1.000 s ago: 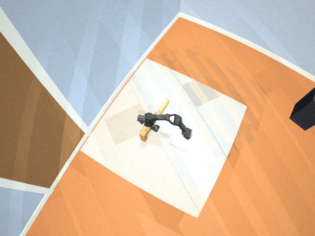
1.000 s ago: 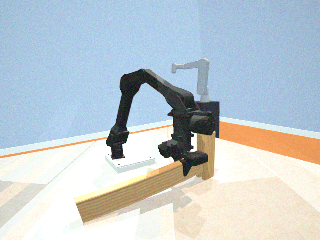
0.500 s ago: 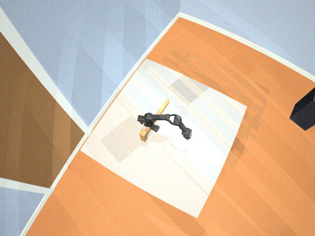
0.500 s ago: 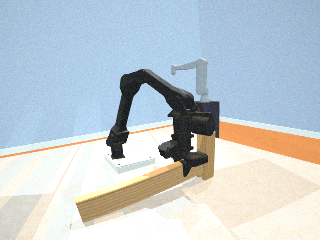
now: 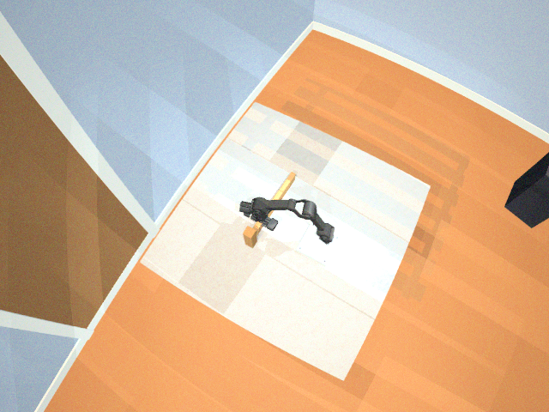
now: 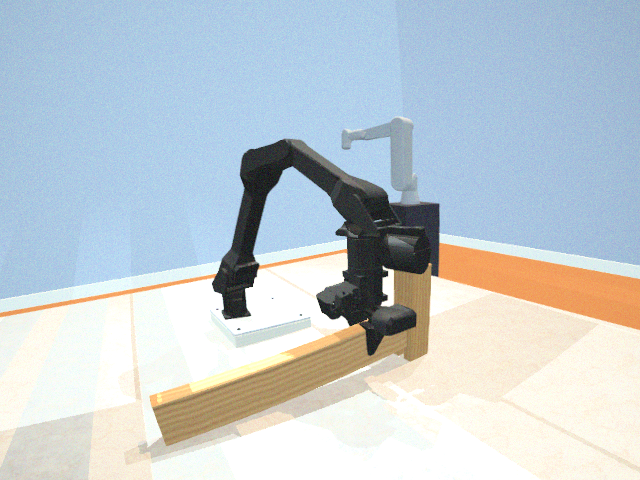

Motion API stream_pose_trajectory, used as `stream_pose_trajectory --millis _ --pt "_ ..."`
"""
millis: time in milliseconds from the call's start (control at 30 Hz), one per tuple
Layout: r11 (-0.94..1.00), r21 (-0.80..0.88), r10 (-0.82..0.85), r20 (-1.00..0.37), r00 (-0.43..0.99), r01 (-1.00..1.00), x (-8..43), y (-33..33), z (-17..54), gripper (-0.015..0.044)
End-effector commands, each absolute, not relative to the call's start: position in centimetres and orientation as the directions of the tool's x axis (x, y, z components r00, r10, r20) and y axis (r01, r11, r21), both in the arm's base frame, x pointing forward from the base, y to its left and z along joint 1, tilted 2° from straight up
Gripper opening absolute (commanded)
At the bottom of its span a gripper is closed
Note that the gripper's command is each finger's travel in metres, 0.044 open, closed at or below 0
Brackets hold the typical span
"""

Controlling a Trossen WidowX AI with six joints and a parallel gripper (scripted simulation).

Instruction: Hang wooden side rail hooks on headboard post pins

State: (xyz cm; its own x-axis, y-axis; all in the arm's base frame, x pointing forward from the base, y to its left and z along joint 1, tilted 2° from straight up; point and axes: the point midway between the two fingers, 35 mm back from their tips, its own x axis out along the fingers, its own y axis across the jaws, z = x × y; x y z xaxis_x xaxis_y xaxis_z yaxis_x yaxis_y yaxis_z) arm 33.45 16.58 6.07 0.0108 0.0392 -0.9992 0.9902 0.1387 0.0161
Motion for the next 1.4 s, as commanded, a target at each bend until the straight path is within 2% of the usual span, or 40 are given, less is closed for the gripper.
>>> stream_pose_trajectory --millis 0,1367 --pt "0.137 0.021 0.046 -0.999 0.015 0.99 33.53 16.68 6.1 0.0" --pt "0.137 0.021 0.046 -0.999 0.015 0.99 33.54 16.71 5.44 0.0"
